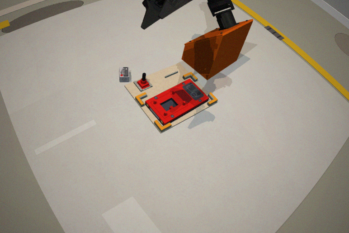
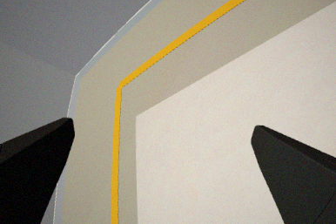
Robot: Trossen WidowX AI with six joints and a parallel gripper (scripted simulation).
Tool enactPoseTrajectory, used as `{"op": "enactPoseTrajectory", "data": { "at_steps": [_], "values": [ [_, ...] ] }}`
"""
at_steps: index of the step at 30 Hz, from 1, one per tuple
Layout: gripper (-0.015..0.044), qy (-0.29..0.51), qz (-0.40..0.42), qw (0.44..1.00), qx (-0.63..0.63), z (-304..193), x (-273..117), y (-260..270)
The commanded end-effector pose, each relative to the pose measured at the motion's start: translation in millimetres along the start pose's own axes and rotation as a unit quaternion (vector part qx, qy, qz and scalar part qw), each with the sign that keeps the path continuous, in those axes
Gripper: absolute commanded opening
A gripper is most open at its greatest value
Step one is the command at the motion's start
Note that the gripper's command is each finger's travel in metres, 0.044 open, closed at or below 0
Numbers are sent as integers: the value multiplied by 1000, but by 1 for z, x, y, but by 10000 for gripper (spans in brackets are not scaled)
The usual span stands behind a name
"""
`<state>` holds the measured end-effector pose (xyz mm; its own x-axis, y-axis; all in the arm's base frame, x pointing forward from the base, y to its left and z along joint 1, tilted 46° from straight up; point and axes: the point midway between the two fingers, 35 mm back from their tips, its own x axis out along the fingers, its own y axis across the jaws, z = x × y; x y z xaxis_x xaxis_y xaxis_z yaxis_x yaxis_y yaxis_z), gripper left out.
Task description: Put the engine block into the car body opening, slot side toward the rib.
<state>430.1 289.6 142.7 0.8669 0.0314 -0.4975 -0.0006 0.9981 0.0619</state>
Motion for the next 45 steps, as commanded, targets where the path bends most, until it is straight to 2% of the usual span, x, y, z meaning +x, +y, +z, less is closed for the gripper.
{"op": "enactPoseTrajectory", "data": {
  "at_steps": [1, 10, 20, 34, 45],
  "values": [
    [440, 21, -40, 997, -60, 0, 11, -28],
    [440, 84, -106, 974, -183, -6, 26, -82],
    [440, 172, -158, 922, -310, -13, 32, -144],
    [440, 308, -189, 819, -445, -25, 23, -223],
    [440, 419, -166, 716, -534, -32, 8, -279]
  ]
}}
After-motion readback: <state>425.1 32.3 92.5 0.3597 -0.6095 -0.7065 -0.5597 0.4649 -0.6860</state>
